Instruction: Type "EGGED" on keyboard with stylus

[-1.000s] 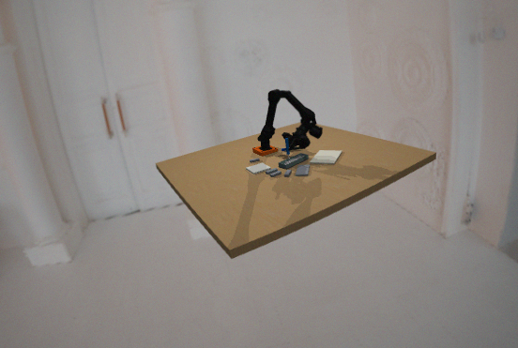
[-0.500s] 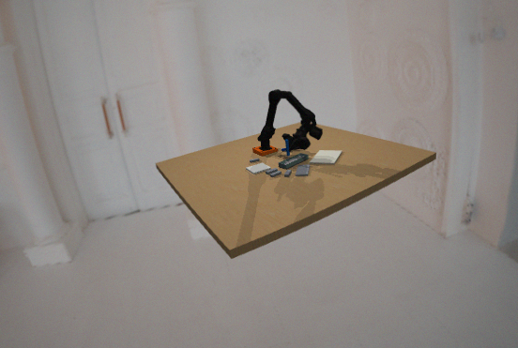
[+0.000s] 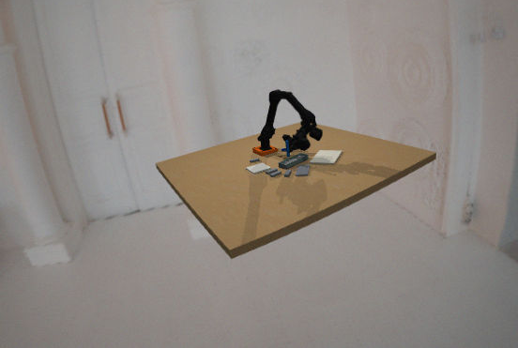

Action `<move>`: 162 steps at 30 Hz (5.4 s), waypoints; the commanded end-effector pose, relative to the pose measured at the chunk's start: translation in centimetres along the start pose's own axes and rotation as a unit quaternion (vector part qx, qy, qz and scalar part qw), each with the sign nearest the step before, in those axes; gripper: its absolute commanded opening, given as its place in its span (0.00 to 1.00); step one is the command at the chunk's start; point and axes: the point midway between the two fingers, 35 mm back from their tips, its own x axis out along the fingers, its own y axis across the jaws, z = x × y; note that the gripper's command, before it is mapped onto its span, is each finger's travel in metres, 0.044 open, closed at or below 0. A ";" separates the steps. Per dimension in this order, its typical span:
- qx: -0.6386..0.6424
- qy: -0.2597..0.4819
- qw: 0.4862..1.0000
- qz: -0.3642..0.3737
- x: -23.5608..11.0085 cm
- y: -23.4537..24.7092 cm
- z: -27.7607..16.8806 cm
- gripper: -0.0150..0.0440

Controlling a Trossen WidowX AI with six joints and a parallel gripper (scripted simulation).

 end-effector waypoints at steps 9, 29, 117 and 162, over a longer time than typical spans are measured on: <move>0.001 -0.001 1.000 0.000 0.3 0.0 0.5 0.39; 0.001 -0.001 1.000 0.000 -1.6 0.0 -2.8 0.39; 0.003 0.000 1.000 -0.002 0.9 -3.5 -2.9 0.39; 0.001 -0.001 1.000 0.001 -2.2 0.0 -0.4 0.39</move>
